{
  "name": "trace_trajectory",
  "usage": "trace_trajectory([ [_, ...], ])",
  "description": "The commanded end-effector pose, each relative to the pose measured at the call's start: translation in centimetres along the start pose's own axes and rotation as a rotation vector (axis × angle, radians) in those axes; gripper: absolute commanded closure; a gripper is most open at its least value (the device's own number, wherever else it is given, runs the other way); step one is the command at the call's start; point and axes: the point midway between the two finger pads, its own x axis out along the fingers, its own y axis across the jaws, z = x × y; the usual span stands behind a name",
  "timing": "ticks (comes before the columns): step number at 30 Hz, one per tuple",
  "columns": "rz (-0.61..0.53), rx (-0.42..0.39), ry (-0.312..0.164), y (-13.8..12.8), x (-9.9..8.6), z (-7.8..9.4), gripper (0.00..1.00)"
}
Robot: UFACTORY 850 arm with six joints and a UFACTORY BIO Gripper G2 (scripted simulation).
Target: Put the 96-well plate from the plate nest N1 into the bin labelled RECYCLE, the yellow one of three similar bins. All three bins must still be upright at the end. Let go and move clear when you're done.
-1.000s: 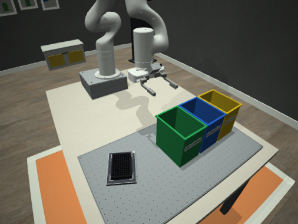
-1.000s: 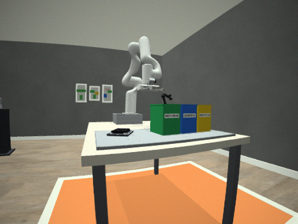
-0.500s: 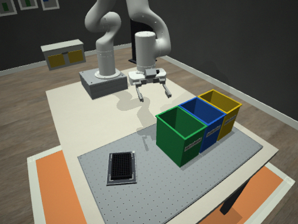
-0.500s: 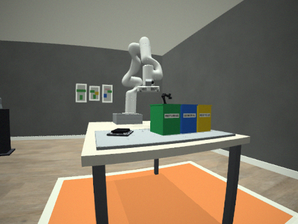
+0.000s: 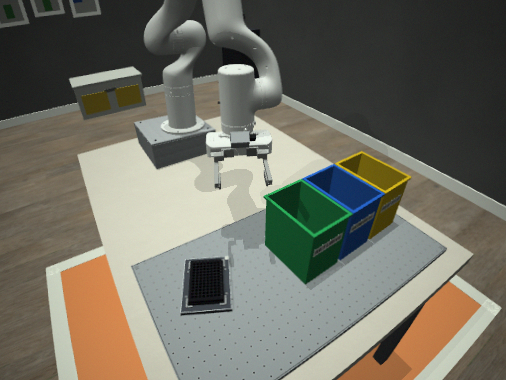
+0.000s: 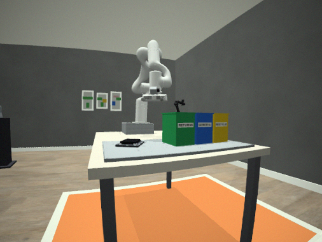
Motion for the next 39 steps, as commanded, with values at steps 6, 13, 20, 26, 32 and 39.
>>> trace_trajectory([
  [6, 0.0, 0.001, -0.002, -3.4, 3.0, -1.0, 0.63],
  [13, 0.0, 0.001, -0.002, -5.3, 4.6, -1.6, 0.63],
  [20, 0.0, 0.001, -0.002, -7.9, 6.7, -2.5, 0.63],
  [26, 0.0, 0.001, -0.002, -9.7, 8.3, -3.1, 0.63],
  [32, 0.0, 0.001, -0.002, -10.6, 9.0, -3.3, 0.63],
  [39, 0.0, 0.001, -0.002, -10.6, 9.0, -3.3, 0.63],
])
